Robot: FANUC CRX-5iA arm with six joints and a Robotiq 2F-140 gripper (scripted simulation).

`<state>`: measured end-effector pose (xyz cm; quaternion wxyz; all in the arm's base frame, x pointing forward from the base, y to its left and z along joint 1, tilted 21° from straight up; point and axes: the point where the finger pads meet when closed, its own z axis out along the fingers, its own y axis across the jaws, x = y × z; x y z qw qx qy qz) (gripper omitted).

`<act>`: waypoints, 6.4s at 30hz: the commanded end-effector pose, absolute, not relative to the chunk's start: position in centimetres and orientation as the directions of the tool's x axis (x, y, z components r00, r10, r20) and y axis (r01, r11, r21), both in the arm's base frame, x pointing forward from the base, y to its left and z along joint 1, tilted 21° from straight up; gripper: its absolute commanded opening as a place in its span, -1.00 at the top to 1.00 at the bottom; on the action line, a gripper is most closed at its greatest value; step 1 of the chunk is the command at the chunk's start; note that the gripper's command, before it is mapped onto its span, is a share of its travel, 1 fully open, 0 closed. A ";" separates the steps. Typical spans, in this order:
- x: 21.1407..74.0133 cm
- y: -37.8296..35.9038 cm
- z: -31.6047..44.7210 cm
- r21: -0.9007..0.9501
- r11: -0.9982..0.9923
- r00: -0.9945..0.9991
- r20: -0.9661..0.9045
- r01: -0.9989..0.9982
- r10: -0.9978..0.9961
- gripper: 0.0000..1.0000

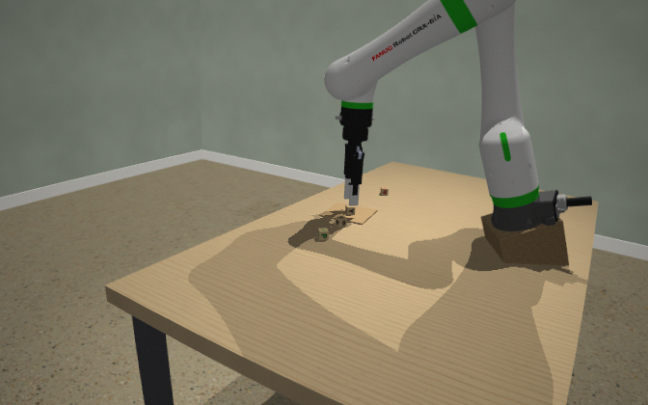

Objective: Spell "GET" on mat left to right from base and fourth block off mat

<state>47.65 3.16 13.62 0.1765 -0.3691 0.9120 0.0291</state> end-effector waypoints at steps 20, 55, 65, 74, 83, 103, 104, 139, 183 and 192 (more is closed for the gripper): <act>47.7 3.2 13.4 -0.078 0.726 -0.665 -0.344 -0.683 -0.663 0.26; 48.7 3.8 10.4 -0.078 0.726 -0.665 -0.344 -0.683 -0.663 0.26; 48.7 3.8 10.4 -0.078 0.726 -0.665 -0.344 -0.683 -0.663 0.50; 48.7 3.8 10.4 -0.078 0.726 -0.665 -0.344 -0.683 -0.663 0.74; 48.7 3.8 10.4 -0.078 0.726 -0.665 -0.344 -0.683 -0.663 0.74; 48.7 3.8 10.4 -0.078 0.726 -0.665 -0.344 -0.683 -0.663 0.74; 48.7 3.8 10.4 -0.078 0.726 -0.665 -0.344 -0.683 -0.663 0.74; 45.7 2.0 19.7 -0.078 0.726 -0.665 -0.344 -0.683 -0.663 0.74; 46.0 1.6 19.8 -0.340 -0.246 0.292 -0.092 -0.908 -0.952 0.74; 46.1 1.5 19.8 -0.352 -0.498 0.530 0.005 -0.793 -0.848 0.74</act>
